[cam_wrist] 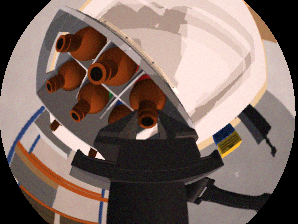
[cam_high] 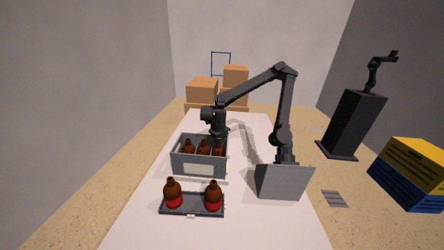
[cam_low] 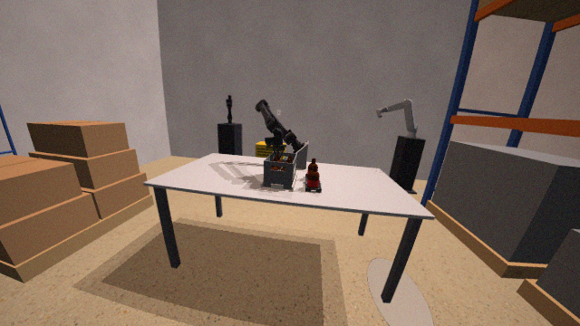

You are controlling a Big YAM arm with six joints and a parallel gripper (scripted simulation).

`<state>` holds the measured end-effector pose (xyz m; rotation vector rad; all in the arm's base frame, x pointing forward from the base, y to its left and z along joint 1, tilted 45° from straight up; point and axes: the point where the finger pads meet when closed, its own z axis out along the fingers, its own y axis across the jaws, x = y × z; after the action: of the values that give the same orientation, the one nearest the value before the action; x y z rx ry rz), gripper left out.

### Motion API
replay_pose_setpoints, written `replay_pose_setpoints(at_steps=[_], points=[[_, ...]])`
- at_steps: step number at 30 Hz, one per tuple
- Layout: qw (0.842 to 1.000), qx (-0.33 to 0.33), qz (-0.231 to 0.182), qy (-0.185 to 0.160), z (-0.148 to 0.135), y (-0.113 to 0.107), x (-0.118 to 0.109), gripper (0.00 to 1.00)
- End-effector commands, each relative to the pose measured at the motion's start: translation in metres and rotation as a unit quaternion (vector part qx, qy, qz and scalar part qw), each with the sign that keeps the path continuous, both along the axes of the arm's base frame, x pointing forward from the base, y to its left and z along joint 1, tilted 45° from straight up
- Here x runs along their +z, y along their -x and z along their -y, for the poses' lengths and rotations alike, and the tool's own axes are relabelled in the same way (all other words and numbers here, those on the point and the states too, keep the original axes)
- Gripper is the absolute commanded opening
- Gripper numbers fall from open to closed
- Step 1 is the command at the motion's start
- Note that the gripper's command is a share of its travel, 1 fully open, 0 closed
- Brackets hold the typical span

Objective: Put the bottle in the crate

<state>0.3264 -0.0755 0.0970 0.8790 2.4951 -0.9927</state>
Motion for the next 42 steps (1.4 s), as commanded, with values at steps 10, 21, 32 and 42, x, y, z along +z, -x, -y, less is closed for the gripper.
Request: replay_pose_setpoints(at_steps=[10,21,32,42], points=[[1.0,-0.001,0.006,0.001,0.0037,-0.0061,0.0033,0.0],[1.0,-0.001,0.006,0.001,0.0037,-0.0061,0.0033,0.0],[1.0,-0.001,0.006,0.001,0.0037,-0.0061,0.0033,0.61],[1.0,-0.001,0.006,0.001,0.0037,-0.0061,0.0033,0.61]])
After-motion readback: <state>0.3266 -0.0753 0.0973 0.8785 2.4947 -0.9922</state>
